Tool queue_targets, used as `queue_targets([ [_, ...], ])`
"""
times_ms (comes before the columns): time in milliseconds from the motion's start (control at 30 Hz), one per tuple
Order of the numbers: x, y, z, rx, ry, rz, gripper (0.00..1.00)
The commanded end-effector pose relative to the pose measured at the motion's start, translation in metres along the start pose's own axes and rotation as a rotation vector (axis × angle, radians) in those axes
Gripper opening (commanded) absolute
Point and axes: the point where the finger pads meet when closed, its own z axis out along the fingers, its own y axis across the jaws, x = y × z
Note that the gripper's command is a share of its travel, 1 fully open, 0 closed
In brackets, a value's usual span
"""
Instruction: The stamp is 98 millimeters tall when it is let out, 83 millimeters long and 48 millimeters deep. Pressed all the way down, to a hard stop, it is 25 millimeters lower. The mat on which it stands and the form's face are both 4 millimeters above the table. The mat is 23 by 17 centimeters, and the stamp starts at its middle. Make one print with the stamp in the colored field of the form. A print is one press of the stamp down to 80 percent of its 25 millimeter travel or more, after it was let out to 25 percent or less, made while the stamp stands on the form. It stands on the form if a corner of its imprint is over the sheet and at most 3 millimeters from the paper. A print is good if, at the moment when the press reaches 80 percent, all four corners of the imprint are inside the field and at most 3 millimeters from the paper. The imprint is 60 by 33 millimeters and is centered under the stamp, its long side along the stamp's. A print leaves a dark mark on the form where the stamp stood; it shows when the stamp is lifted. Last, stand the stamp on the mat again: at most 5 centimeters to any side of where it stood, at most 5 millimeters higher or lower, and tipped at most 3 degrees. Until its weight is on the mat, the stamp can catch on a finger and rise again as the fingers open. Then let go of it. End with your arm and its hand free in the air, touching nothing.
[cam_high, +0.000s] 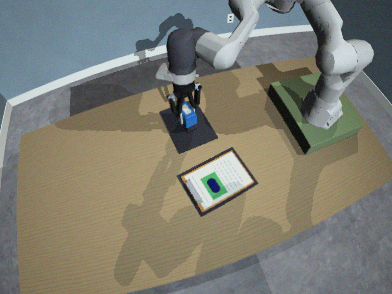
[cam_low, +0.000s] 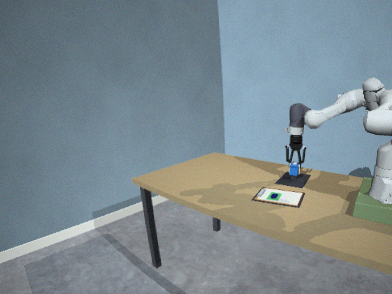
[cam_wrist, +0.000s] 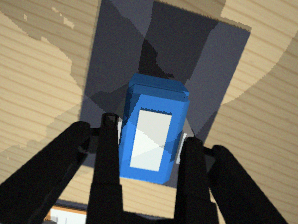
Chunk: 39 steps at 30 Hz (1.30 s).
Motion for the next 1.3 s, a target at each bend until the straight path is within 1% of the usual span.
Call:
queue_targets([
  [0, 0.000, -0.002, 0.000, 0.003, 0.001, 0.001, 0.52],
  [1167, 0.000, -0.002, 0.000, 0.003, 0.001, 0.001, 0.52],
  [1233, 0.000, -0.002, -0.003, 0.003, 0.001, 0.001, 0.52],
  [1267, 0.000, -0.002, -0.010, 0.003, 0.001, 0.001, 0.52],
])
